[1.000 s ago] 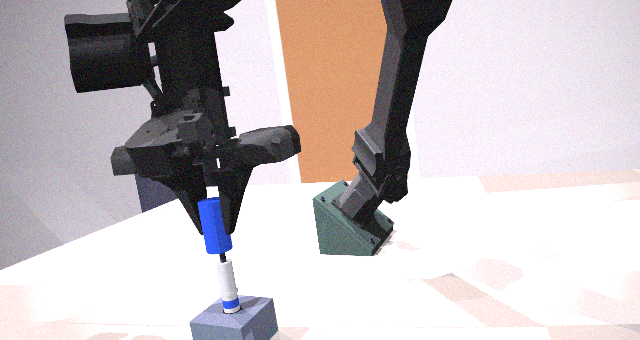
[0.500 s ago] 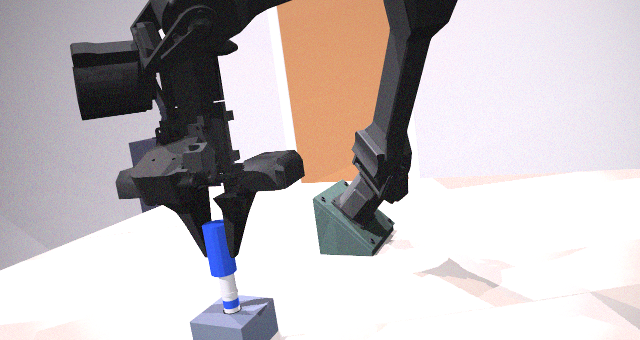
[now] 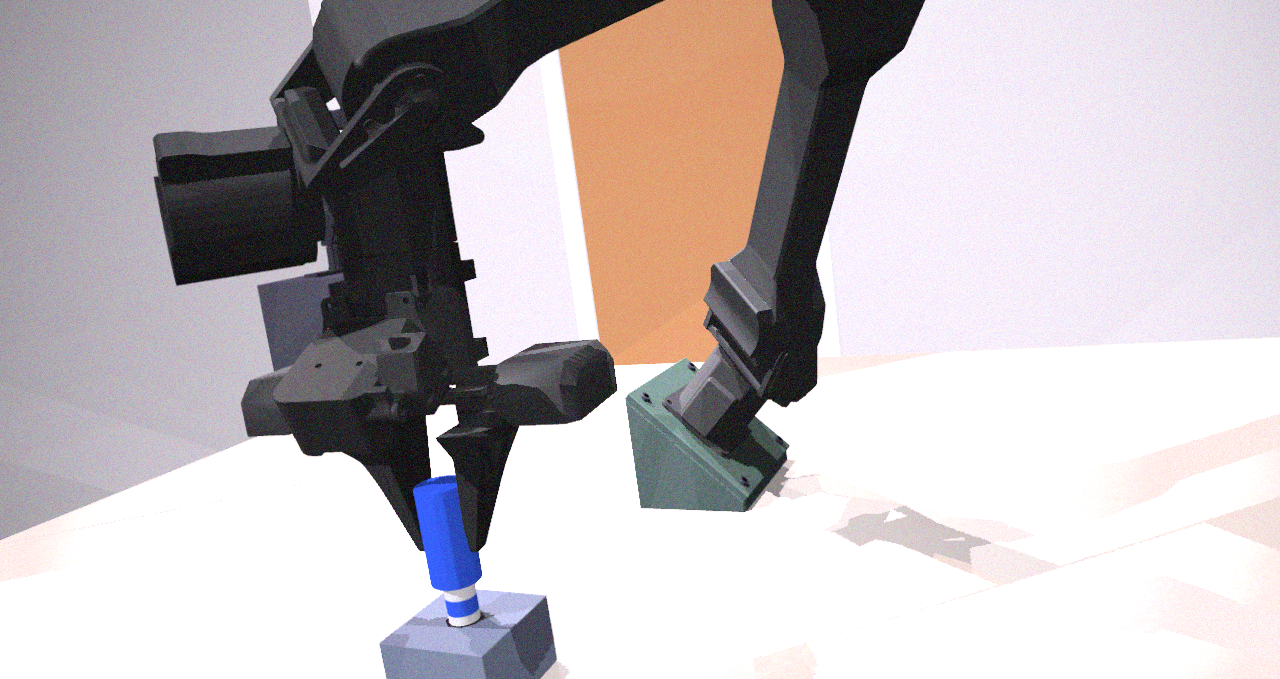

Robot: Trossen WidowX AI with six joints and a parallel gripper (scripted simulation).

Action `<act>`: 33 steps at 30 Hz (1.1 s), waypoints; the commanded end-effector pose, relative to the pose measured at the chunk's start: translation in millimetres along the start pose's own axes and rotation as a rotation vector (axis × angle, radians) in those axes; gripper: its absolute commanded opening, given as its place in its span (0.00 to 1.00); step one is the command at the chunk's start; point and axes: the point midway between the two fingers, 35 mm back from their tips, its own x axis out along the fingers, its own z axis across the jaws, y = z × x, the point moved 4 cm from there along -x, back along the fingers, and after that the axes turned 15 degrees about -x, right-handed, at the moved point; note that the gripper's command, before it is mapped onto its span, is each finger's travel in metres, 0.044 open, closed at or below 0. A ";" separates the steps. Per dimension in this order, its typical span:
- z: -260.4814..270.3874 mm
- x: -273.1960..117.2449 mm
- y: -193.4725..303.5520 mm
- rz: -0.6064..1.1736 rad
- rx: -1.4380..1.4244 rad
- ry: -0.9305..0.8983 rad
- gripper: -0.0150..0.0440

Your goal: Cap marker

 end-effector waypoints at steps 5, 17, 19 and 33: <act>0.3 1.1 0.1 0.000 0.000 -0.001 0.30; 0.3 1.1 0.1 0.000 0.000 -0.001 0.83; 0.3 1.1 0.1 0.000 0.000 -0.001 0.92; 0.0 -73.7 0.4 0.002 0.001 0.000 1.00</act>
